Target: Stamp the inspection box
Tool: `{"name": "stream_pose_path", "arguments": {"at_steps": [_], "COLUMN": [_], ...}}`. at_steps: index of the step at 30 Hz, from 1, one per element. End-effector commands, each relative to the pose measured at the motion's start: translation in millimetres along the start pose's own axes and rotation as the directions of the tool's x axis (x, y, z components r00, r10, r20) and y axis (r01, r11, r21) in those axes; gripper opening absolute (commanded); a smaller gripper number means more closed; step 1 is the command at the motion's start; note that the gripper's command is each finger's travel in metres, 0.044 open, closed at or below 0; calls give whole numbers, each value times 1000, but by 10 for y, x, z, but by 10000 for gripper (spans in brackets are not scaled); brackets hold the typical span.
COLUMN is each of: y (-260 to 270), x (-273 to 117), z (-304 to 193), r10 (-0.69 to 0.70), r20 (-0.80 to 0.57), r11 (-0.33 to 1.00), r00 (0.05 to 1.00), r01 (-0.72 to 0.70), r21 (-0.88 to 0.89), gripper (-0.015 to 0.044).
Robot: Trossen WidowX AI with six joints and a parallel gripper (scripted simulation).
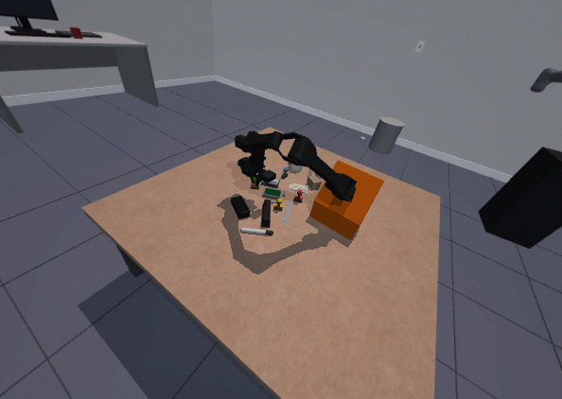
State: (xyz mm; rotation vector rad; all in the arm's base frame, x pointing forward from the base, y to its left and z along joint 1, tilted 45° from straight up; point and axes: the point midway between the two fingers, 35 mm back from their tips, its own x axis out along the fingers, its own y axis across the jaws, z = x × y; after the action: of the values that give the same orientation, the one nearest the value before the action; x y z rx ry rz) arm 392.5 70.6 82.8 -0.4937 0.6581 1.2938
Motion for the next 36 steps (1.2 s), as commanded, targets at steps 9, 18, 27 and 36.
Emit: {"name": "stream_pose_path", "arguments": {"at_steps": [9,18,27,36], "y": [-6,-8,-3,7], "x": [211,358,504,638], "z": [0,-1,-1,1], "r10": [4,4,4,4], "r20": [1,2,3,5], "r11": [1000,1000,1000,1000], "r00": [1000,1000,1000,1000], "r01": [-4,-4,-4,-4], "r21": [4,4,4,4], "gripper": [0,0,0,0]}}
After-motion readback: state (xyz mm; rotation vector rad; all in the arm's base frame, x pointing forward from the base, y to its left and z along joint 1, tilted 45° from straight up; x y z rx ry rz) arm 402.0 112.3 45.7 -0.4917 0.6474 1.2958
